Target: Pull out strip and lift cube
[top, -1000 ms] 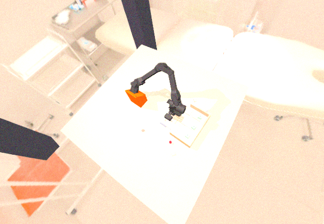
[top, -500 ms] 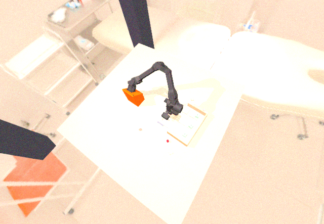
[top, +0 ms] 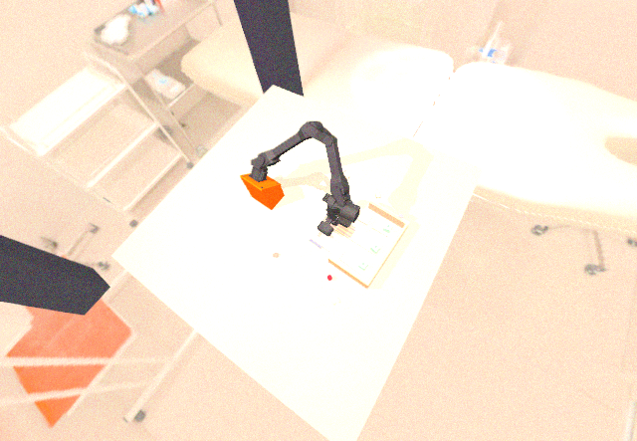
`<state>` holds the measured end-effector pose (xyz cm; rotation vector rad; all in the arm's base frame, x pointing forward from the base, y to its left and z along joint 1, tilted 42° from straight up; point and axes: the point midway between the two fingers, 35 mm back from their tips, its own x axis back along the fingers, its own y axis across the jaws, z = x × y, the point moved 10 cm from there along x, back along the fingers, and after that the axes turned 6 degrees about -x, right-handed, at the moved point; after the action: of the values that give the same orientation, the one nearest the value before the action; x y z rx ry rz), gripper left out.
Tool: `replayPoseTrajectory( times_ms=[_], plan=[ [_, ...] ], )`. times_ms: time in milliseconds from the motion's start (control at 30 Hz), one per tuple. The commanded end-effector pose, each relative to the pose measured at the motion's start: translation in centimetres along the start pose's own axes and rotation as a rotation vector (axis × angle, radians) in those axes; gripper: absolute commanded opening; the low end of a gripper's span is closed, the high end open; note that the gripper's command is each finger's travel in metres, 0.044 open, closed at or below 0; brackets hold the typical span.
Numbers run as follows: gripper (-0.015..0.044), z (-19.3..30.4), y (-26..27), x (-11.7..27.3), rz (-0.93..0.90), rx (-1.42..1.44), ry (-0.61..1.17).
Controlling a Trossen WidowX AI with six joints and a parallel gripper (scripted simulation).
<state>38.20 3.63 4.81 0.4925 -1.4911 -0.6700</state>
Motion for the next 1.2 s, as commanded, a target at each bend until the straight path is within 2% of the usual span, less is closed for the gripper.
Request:
replayPoseTrajectory(
  times_ms=[0, 767, 1167],
  plan=[
    [0.0000, 0.0, 0.0, -0.1, 0.001, -0.003, 0.000],
    [0.0000, -0.1, 0.0, -0.4, 0.001, -0.003, 0.000],
    [0.0000, 1.6, -0.2, -0.4, 0.001, -0.004, 0.001]
  ],
)
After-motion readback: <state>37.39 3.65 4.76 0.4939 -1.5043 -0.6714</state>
